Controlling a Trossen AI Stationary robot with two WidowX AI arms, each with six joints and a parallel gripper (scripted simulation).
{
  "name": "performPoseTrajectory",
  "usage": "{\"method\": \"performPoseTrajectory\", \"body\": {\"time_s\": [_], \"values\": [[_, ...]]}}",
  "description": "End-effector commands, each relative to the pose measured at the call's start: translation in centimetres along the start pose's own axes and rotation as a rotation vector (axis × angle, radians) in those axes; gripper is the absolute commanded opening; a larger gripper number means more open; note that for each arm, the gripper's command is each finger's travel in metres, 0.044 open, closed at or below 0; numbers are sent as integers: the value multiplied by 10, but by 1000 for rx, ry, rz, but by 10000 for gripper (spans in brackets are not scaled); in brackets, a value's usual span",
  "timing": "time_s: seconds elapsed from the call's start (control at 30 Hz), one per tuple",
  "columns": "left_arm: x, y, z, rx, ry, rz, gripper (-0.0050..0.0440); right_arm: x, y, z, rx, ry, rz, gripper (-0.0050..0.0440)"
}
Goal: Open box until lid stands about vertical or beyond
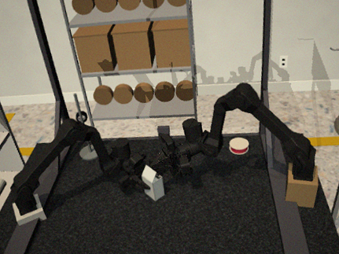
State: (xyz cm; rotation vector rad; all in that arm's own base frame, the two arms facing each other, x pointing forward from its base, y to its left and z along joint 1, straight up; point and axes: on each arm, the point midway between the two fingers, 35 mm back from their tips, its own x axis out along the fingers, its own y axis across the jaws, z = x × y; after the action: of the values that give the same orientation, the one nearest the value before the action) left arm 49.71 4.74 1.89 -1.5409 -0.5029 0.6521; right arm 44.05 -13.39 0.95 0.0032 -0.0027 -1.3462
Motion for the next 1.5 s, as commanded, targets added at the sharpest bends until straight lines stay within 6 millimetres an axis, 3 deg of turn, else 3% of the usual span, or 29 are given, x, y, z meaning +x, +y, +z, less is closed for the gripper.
{"method": "performPoseTrajectory", "body": {"time_s": [0.0, 0.43, 1.47], "values": [[2, -9, -1, -13, -5, -22, 50, 1, 4, 11, 28, -6, 4, 224], [7, -11, 1, -12, -6, -121, 50, 1, 4, 11, 28, -6, 4, 224], [15, -16, 4, -12, -6, -125, 50, 1, 4, 11, 28, -6, 4, 224]]}}
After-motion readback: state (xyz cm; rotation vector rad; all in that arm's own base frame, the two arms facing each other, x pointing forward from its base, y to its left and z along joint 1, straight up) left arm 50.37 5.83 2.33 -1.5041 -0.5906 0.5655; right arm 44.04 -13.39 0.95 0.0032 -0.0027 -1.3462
